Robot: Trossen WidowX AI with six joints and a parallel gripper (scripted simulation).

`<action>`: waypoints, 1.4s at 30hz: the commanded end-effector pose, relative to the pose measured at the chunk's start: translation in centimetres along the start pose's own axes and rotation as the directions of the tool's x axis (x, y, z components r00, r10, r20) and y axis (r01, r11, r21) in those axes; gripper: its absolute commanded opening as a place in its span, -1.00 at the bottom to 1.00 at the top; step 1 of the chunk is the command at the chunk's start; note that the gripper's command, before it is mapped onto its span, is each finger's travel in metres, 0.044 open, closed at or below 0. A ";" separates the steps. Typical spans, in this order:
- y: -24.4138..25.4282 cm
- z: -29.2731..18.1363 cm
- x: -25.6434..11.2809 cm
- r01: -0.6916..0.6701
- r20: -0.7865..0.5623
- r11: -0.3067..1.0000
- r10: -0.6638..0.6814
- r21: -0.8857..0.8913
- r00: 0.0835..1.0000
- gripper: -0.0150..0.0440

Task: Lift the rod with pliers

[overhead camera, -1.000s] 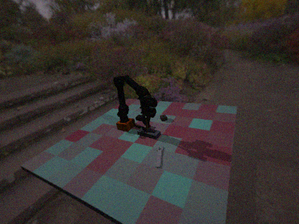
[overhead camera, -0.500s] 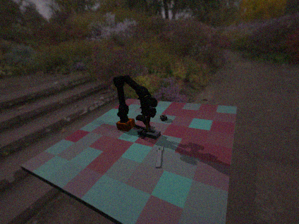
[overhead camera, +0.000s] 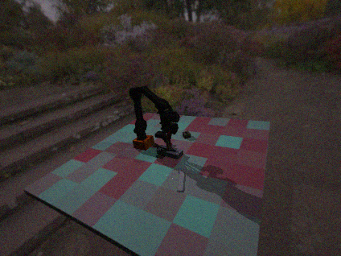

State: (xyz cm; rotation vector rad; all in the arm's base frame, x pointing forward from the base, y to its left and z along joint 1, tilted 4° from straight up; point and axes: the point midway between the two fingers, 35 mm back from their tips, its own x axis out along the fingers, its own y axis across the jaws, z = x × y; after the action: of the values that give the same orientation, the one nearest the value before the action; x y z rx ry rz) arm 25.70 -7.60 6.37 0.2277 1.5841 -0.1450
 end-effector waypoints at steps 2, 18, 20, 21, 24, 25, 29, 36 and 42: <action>0.1 0.0 0.0 -0.004 0.000 1.000 0.004 0.006 1.000 -0.13; 0.3 0.0 -1.1 0.001 0.001 1.000 -0.001 0.005 1.000 -0.13; 0.3 0.1 -1.3 0.002 0.001 1.000 -0.002 0.005 1.000 -0.13; 0.3 0.1 -1.4 0.002 0.001 1.000 -0.002 0.005 1.000 -0.13; 0.4 0.1 -1.6 0.004 0.001 1.000 -0.004 0.005 1.000 -0.13; 0.4 0.1 -1.7 0.004 0.001 1.000 -0.004 0.004 1.000 -0.13; 0.5 0.1 -2.1 0.006 0.001 1.000 -0.006 0.004 1.000 -0.13; 0.6 0.0 -2.8 0.009 0.001 1.000 -0.009 0.004 1.000 -0.13; 0.7 0.0 -3.4 0.012 0.001 1.000 -0.012 0.003 1.000 -0.13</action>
State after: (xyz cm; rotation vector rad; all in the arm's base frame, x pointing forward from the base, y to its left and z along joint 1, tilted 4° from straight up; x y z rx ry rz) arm 25.61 -7.38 9.05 0.2102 1.5990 -0.1634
